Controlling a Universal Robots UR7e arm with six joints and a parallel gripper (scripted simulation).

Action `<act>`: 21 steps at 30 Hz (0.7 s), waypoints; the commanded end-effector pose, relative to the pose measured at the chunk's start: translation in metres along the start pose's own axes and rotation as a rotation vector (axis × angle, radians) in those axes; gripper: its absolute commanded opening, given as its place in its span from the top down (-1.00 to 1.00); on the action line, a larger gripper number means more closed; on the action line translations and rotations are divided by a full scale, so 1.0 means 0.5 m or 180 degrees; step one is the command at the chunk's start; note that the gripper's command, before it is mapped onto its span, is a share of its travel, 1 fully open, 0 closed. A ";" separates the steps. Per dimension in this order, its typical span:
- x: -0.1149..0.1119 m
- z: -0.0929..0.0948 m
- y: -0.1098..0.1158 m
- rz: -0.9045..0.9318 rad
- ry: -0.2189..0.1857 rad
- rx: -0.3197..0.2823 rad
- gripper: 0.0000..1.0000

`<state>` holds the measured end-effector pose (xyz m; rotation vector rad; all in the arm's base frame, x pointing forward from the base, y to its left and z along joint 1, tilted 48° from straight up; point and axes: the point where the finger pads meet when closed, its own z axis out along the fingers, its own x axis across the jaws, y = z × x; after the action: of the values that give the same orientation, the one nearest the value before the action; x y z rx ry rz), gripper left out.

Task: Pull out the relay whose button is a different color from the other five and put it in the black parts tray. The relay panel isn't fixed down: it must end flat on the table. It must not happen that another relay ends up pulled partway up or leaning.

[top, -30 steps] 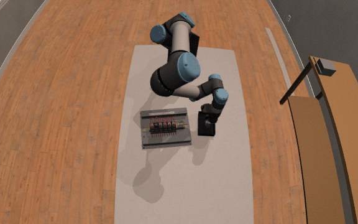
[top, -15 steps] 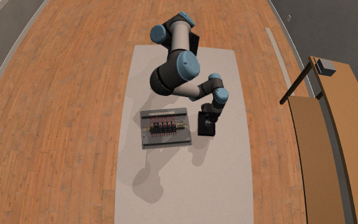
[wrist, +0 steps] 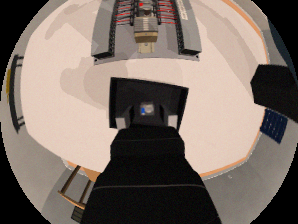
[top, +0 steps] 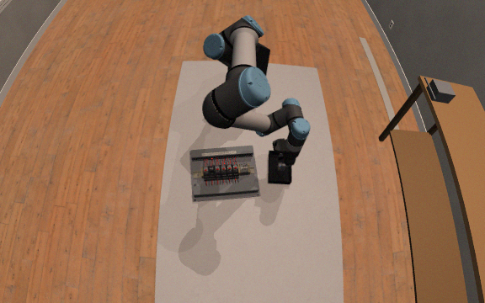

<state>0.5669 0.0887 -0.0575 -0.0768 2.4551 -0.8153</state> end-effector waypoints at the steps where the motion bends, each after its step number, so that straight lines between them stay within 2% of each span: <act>1: -0.001 -0.004 0.000 0.0001 -0.0004 -0.0001 -0.97; 21: -0.001 -0.013 0.000 0.0001 -0.0004 -0.0001 -0.97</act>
<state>0.5642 0.0915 -0.0541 -0.0767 2.4551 -0.8153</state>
